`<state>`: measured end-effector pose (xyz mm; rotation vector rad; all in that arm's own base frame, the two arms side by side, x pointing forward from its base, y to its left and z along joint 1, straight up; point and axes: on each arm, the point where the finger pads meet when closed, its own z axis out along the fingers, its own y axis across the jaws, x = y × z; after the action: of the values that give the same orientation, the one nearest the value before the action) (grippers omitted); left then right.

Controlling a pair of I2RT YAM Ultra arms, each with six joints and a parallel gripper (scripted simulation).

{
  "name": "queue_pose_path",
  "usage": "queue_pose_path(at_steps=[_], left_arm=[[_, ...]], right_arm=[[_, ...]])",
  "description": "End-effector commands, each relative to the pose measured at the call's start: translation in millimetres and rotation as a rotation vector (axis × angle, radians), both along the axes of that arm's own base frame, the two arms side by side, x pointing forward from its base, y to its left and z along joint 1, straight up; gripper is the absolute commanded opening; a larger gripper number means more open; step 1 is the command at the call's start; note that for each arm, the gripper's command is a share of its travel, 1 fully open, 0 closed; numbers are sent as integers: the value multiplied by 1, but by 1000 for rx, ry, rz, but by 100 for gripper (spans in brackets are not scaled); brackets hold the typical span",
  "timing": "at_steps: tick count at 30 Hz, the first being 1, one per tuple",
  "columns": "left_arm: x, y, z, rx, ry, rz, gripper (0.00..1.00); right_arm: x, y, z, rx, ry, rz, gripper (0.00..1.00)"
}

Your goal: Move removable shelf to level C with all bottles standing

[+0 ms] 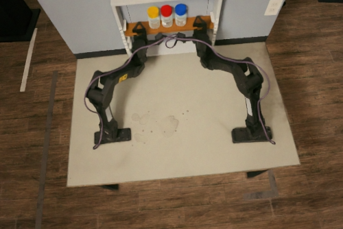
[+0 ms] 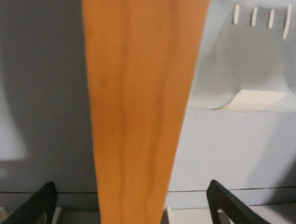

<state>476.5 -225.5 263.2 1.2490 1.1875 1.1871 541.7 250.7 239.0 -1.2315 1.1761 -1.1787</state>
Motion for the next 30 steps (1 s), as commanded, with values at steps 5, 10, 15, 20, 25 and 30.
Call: queue_pose_path(at_steps=[5,10,15,20,25,30], left_arm=[[-9,0,3,-16,-16,-5,100],[-15,0,3,-16,-16,-5,100],[-19,0,3,-16,-16,-5,100],[-25,1,3,-16,-16,-5,100],[-32,1,3,-16,-16,-5,100],[-36,1,3,-16,-16,-5,100]], right_arm=[[-8,-1,-2,2,0,2,100],[-15,-1,-2,2,0,2,100],[-18,-2,-2,2,0,2,100],[-25,-2,-2,2,0,2,100],[-31,-2,-2,2,0,2,100],[-35,-2,-2,2,0,2,100]])
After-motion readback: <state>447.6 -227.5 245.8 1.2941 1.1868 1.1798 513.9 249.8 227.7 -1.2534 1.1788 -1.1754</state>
